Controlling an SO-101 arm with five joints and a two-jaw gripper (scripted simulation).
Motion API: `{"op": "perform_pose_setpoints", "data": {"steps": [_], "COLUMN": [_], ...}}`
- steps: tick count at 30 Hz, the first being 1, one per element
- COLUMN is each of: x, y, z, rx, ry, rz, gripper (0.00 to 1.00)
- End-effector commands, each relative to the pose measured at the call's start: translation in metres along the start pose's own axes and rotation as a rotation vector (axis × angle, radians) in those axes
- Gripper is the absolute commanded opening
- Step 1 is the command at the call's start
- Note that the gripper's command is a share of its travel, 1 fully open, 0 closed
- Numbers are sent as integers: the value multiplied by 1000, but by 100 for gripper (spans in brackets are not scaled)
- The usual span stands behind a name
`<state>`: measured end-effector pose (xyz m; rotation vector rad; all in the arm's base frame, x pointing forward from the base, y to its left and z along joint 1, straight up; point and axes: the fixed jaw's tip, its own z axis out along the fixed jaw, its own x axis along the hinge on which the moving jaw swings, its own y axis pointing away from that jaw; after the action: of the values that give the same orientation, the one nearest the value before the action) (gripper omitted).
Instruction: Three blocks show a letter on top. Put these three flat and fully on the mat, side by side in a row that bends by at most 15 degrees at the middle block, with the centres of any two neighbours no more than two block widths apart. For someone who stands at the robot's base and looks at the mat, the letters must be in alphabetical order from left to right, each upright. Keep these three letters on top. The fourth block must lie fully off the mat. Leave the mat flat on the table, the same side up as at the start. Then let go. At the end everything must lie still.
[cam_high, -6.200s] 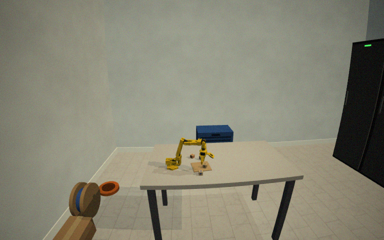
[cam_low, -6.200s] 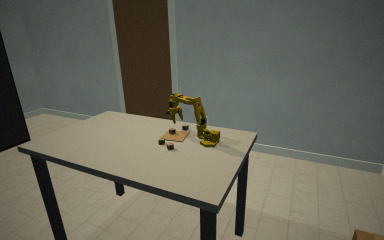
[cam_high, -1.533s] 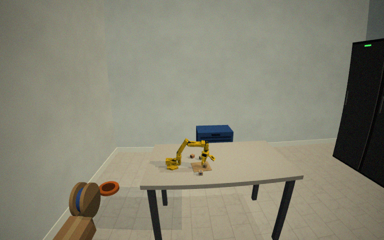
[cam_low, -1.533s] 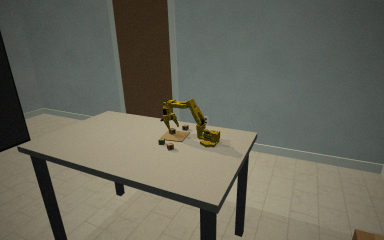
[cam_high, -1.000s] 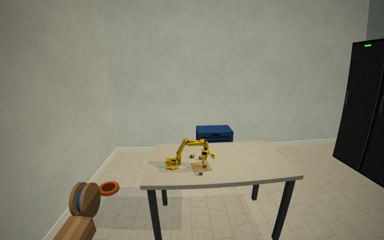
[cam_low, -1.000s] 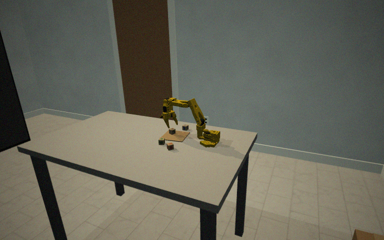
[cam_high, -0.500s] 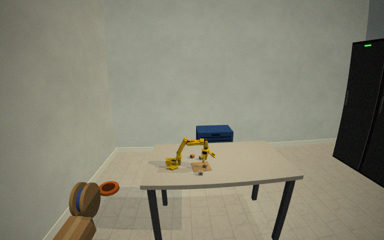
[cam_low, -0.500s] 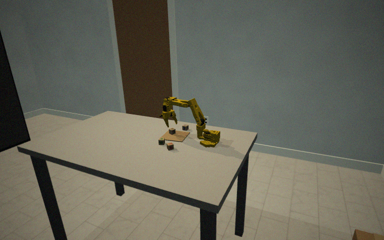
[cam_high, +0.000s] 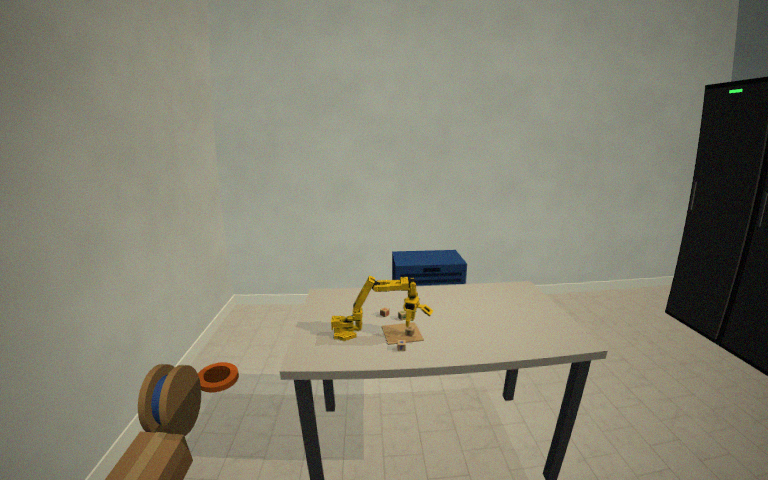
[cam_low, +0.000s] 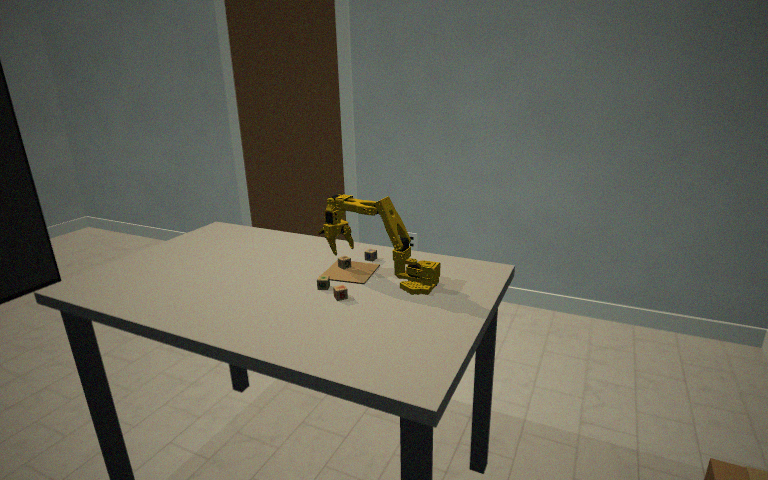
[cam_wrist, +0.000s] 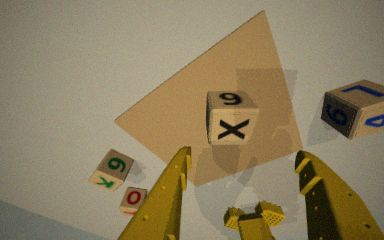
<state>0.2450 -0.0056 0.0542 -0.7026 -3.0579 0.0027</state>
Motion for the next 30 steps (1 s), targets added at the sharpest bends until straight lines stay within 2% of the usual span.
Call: {"op": "perform_pose_setpoints", "data": {"steps": [1,15,30], "x": [-11,-14,-14], "y": [7,8,8], "z": [-22,0,8], "rx": [-55,-53,-53], "ry": [-125,-121,-120], "rz": [0,0,0], "gripper": [35,35,35]}}
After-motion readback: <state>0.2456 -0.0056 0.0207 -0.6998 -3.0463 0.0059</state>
